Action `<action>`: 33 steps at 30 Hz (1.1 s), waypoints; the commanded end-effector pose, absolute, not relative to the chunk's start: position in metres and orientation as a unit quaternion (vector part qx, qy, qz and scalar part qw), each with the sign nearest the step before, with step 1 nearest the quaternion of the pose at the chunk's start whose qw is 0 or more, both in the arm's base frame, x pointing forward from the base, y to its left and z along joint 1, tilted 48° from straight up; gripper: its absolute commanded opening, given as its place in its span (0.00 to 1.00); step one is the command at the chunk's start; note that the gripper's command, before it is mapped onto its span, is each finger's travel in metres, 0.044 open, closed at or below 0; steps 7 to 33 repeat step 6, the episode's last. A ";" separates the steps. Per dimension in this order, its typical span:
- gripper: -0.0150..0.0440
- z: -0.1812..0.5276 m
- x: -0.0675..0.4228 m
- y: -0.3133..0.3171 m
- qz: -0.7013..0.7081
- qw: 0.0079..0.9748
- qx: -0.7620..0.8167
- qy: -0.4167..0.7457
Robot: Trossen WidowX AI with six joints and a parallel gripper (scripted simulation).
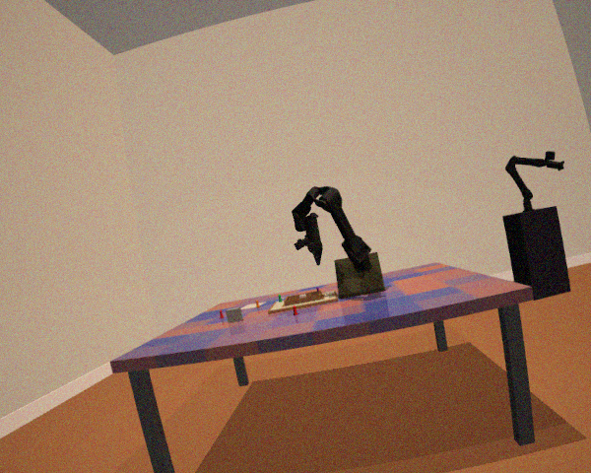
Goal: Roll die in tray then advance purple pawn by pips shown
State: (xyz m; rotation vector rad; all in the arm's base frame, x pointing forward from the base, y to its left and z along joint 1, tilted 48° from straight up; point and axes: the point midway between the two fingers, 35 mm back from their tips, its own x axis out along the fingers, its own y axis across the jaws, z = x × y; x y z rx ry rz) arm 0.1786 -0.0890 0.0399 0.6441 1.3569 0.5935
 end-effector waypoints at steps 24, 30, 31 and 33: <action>1.00 0.035 0.181 -0.091 0.268 0.693 0.285 0.606; 1.00 0.035 0.181 -0.091 0.268 0.693 0.285 0.606; 1.00 0.035 0.181 -0.091 0.268 0.693 0.285 0.606; 1.00 0.035 0.181 -0.091 0.268 0.693 0.285 0.606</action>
